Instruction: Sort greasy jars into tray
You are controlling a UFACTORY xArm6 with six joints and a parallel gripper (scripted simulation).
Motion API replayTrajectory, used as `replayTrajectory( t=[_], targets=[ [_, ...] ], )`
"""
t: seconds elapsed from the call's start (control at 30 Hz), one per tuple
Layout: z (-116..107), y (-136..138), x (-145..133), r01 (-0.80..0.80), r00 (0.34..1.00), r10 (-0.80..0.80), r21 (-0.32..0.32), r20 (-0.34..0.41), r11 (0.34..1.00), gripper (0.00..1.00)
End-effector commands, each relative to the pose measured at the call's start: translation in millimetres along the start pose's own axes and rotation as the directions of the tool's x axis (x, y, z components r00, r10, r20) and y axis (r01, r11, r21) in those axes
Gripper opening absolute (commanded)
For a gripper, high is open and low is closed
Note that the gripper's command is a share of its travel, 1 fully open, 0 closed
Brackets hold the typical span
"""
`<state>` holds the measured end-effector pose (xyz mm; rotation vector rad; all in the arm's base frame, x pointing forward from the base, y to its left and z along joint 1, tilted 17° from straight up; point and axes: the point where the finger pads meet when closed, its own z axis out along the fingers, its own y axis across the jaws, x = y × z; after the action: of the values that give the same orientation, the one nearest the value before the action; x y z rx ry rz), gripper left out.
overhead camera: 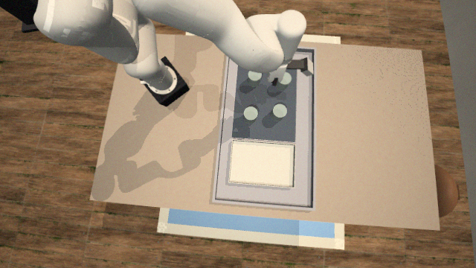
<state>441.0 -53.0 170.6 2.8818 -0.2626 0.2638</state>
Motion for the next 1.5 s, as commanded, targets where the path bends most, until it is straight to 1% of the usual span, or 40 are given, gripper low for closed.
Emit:
replayTrajectory(
  t=[0.0,0.27,0.4,0.73,0.83,0.9,0.97,1.43,1.47],
  targets=[
    [21.3,0.0,1.0,0.000,1.000,0.000,0.000,-0.002,1.000,0.00],
    [82.8,0.0,1.1,0.000,1.000,0.000,0.000,-0.002,1.000,0.00],
    [82.8,0.0,1.1,0.000,1.000,0.000,0.000,-0.002,1.000,0.00],
    [82.8,76.2,-0.2,0.000,1.000,0.000,0.000,-0.002,1.000,0.00],
    [82.8,76.2,-0.2,0.000,1.000,0.000,0.000,-0.002,1.000,0.00],
    [92.4,76.2,-0.2,0.000,1.000,0.000,0.000,-0.002,1.000,0.00],
    [92.4,76.2,-0.2,0.000,1.000,0.000,0.000,-0.002,1.000,0.00],
    [159.2,76.2,-0.1,0.000,1.000,0.000,0.000,-0.002,1.000,0.00],
    [159.2,76.2,-0.1,0.000,1.000,0.000,0.000,-0.002,1.000,0.00]
  ],
)
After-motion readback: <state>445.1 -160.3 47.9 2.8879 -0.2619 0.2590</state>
